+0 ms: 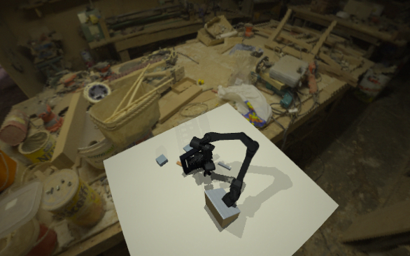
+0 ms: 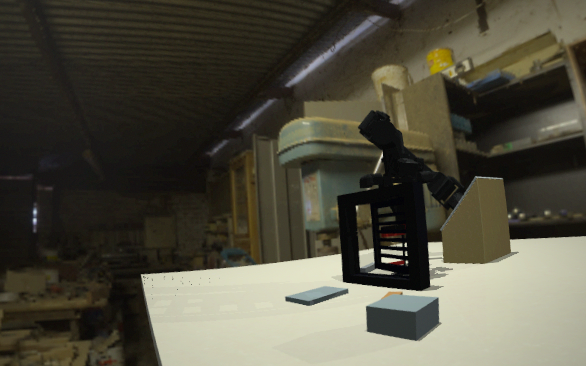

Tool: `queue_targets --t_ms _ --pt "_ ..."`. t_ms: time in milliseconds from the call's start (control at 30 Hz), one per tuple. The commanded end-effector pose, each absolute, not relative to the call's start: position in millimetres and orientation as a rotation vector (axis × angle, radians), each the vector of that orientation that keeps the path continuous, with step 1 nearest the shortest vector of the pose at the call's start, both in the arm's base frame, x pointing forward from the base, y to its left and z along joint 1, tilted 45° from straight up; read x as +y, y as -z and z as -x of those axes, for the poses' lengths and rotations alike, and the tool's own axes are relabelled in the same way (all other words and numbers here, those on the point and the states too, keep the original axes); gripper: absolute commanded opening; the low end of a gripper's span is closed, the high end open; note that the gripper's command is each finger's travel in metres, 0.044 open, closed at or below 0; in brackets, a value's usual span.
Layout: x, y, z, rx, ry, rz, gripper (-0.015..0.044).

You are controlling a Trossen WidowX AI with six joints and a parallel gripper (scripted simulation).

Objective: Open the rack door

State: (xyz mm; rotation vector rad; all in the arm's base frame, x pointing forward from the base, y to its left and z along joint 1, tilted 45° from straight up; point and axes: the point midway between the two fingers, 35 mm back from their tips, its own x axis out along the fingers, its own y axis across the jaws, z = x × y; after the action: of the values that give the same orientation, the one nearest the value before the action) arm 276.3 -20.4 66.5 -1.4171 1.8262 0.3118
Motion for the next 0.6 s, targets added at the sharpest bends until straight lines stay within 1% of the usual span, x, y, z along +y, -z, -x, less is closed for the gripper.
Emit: queue_targets --t_ms 0,567 --pt "-17.2 -64.1 -273.7 1.800 -0.218 1.353 0.0022" --pt "2.1 -46.3 -251.9 1.762 0.006 1.175 0.0022"
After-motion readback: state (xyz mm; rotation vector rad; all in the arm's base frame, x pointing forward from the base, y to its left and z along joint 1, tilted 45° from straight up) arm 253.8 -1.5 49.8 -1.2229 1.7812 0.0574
